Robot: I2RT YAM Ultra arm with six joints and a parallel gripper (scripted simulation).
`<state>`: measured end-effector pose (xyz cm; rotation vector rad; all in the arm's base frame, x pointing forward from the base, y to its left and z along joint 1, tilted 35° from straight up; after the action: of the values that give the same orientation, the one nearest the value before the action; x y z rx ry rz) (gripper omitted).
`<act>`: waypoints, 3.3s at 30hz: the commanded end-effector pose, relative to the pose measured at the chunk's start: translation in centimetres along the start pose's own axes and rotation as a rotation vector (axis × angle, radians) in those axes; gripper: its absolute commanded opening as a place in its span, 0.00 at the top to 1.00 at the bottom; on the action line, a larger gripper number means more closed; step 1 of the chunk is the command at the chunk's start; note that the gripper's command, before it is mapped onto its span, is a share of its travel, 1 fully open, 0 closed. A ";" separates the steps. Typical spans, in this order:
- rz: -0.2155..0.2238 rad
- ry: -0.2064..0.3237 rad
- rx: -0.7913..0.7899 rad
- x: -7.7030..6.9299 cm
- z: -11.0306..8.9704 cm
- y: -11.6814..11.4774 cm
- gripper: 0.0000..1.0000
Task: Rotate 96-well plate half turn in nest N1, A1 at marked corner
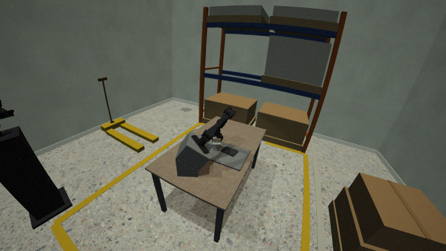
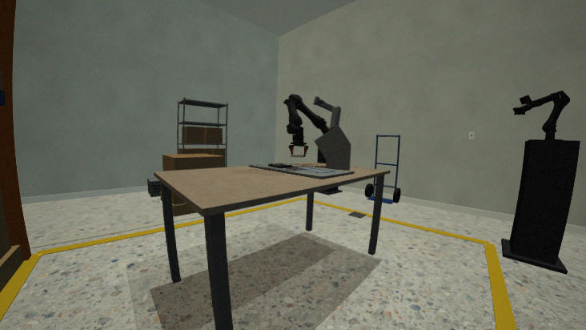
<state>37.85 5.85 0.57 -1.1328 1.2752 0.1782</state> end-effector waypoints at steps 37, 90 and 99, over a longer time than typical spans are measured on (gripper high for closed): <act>0.001 -0.023 0.392 -0.9 -5.5 -9.9 1.00; 0.000 -0.023 0.392 -1.1 -7.9 -13.8 1.00; 0.000 -0.023 0.392 -1.1 -7.9 -13.8 1.00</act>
<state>41.24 -6.76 9.78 -0.7865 1.2433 -0.0670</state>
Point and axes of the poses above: the point where the finger pads meet when closed, its own x axis out along the fingers, its own y axis across the jaws, z = x × y, the point moved 7 cm from there along -x, back along the fingers, and after that the axes turned 9 degrees about -x, right-handed, at the moved point
